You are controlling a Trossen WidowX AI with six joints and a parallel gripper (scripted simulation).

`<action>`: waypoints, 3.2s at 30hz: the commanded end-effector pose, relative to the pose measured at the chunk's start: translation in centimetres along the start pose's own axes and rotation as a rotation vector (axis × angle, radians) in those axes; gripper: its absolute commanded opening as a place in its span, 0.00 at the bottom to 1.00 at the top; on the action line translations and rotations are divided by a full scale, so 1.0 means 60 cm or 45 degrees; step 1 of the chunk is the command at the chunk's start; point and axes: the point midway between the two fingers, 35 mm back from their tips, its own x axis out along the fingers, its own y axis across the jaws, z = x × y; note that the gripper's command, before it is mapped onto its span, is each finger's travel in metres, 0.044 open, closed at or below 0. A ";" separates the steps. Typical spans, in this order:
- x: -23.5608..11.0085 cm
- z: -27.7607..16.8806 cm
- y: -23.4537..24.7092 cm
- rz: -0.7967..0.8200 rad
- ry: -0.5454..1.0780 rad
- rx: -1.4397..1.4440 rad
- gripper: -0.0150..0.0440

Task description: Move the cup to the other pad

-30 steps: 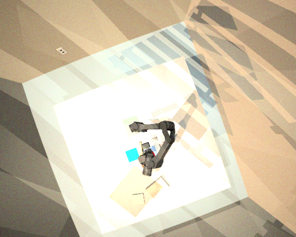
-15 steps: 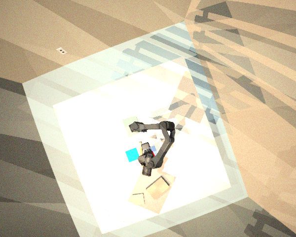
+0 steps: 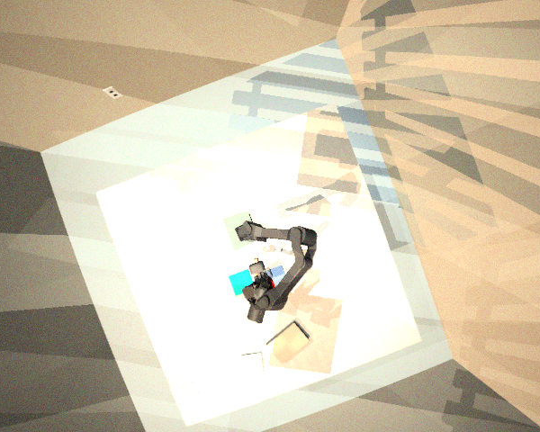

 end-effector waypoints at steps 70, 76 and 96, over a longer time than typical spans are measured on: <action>0.041 0.204 -0.040 -0.004 -0.011 -0.004 0.25; 0.057 0.205 -0.041 -0.004 -0.010 -0.004 0.25; 0.081 0.205 -0.040 -0.004 -0.019 -0.017 0.25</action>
